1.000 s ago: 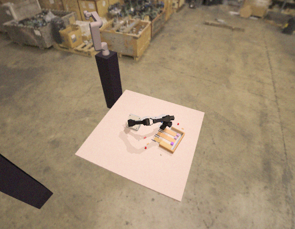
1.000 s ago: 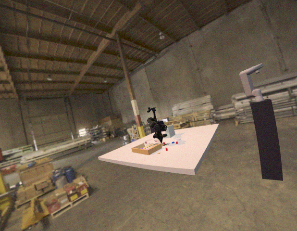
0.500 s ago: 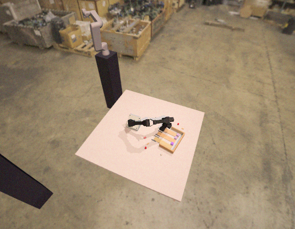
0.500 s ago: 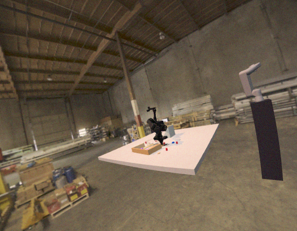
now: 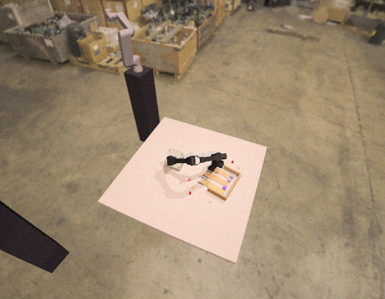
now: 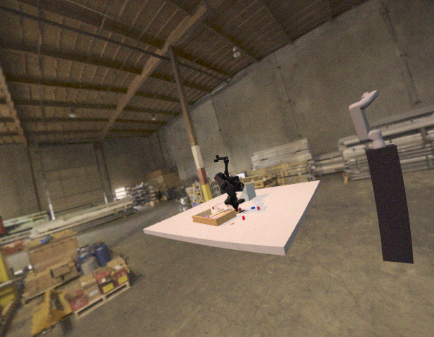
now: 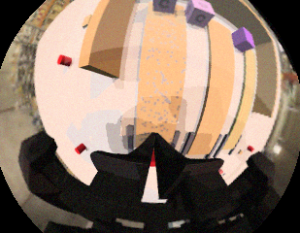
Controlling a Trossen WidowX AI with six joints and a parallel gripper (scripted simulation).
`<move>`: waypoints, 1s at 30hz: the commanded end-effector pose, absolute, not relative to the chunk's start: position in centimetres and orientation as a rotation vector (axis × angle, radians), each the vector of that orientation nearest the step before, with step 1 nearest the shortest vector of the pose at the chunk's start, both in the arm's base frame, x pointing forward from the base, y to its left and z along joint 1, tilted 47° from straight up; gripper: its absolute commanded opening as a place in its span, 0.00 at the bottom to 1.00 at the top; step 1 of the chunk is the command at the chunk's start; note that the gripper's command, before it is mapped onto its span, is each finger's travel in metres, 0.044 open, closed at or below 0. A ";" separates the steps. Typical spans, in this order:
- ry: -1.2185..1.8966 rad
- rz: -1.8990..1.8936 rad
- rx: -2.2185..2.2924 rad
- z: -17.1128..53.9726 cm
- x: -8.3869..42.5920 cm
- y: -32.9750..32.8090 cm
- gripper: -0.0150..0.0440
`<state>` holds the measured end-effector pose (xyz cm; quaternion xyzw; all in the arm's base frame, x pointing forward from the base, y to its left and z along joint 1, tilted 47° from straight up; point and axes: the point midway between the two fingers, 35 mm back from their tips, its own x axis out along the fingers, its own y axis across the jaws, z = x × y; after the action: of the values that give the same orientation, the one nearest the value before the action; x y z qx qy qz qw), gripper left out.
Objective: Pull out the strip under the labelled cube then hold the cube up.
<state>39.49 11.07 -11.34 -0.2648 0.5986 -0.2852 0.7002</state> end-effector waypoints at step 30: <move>1.330 -0.635 -0.596 -11.5 39.6 10.8 0.25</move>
<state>39.49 11.04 -11.44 -0.2660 0.5982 -0.2841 0.7005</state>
